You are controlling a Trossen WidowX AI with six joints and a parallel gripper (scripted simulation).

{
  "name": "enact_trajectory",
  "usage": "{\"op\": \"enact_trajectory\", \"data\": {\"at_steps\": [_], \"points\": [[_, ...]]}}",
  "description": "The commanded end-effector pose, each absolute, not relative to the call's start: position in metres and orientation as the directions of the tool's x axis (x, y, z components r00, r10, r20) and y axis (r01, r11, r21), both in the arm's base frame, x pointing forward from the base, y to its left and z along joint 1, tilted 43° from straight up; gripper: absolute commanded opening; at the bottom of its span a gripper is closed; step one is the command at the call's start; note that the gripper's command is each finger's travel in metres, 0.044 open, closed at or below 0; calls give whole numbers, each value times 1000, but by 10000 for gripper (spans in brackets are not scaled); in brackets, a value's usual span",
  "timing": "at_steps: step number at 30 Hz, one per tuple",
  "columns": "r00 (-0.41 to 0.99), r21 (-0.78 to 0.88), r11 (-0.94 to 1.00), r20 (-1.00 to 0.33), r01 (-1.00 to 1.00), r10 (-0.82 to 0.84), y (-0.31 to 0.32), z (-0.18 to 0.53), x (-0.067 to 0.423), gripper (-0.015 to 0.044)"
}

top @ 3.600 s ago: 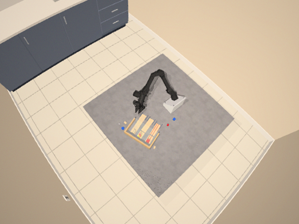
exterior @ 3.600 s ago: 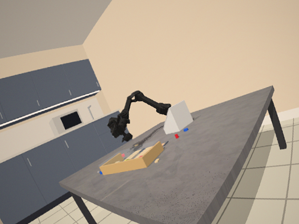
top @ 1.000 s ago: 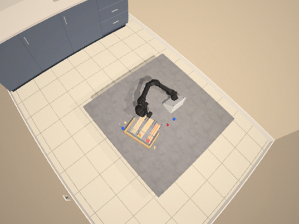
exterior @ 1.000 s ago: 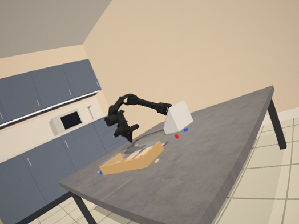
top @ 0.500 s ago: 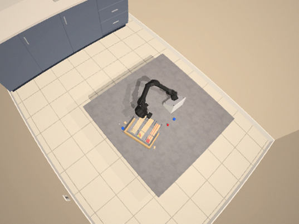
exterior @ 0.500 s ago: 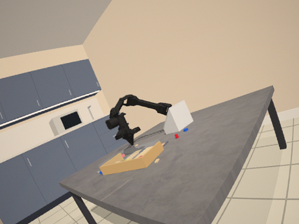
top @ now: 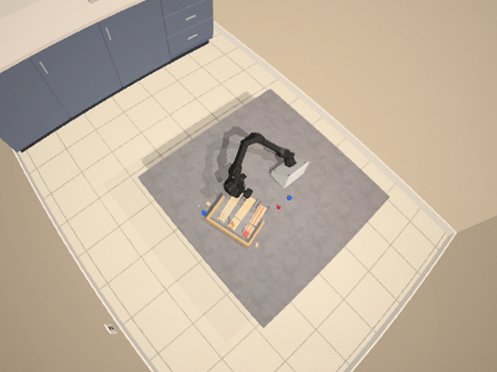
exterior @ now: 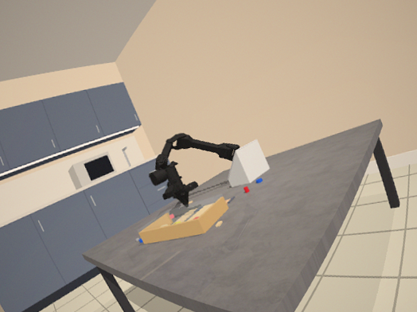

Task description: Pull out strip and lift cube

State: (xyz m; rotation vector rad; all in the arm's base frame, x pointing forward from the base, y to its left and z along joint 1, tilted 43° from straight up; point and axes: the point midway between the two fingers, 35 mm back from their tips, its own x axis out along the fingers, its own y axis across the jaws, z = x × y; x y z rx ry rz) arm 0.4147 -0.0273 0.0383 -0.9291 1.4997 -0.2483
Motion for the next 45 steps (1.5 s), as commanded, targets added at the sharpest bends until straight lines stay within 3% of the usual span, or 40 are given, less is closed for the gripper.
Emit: {"op": "enact_trajectory", "data": {"at_steps": [1,45], "points": [[113,-648,644,-735,-406,-669,-32,31,414,0],[113,-650,643,-733,-405,-670,-47,18,414,0]]}}
